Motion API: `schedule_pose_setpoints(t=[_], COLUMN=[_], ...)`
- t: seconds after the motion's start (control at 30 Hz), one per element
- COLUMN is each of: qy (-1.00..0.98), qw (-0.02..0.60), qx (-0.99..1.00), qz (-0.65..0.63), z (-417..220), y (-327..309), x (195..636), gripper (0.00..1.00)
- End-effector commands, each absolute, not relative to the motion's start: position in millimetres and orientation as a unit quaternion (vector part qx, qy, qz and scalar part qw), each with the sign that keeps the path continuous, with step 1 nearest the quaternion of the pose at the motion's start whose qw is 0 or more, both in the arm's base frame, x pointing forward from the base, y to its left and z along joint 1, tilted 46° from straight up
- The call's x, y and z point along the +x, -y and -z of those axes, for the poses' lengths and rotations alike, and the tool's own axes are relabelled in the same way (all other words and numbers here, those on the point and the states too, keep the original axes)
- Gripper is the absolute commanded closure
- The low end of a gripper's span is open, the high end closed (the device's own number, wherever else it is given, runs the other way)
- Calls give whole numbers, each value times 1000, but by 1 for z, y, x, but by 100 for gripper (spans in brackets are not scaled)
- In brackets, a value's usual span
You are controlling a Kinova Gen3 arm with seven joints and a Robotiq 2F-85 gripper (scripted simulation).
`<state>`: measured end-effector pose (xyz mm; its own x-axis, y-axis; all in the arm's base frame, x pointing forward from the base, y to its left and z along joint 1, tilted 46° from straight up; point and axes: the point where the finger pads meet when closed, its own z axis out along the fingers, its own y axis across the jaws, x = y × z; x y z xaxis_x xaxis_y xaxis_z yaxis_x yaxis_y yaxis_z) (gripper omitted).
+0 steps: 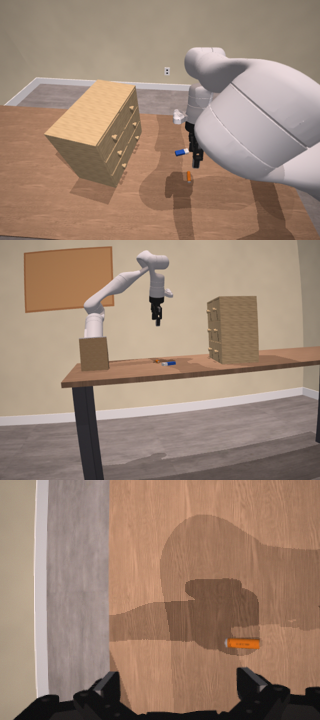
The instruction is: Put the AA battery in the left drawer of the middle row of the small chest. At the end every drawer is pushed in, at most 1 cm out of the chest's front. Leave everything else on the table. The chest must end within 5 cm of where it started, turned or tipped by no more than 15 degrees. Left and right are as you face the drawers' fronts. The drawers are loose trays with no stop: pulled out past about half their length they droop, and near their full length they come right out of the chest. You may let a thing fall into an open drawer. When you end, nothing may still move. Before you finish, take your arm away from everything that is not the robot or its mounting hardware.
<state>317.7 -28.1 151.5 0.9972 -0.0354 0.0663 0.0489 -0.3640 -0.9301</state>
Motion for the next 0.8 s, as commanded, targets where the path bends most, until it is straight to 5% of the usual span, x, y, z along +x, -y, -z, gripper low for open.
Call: schedule_pose_setpoints(t=[0.0, 0.4, 0.77], qy=[16, -14, -25], qw=[548, 410, 384], qx=[-835, -912, -923], qz=[41, 23, 26], z=[-167, -266, -283], y=[39, 139, 155], x=[327, 352, 353], gripper=[0, 0, 0])
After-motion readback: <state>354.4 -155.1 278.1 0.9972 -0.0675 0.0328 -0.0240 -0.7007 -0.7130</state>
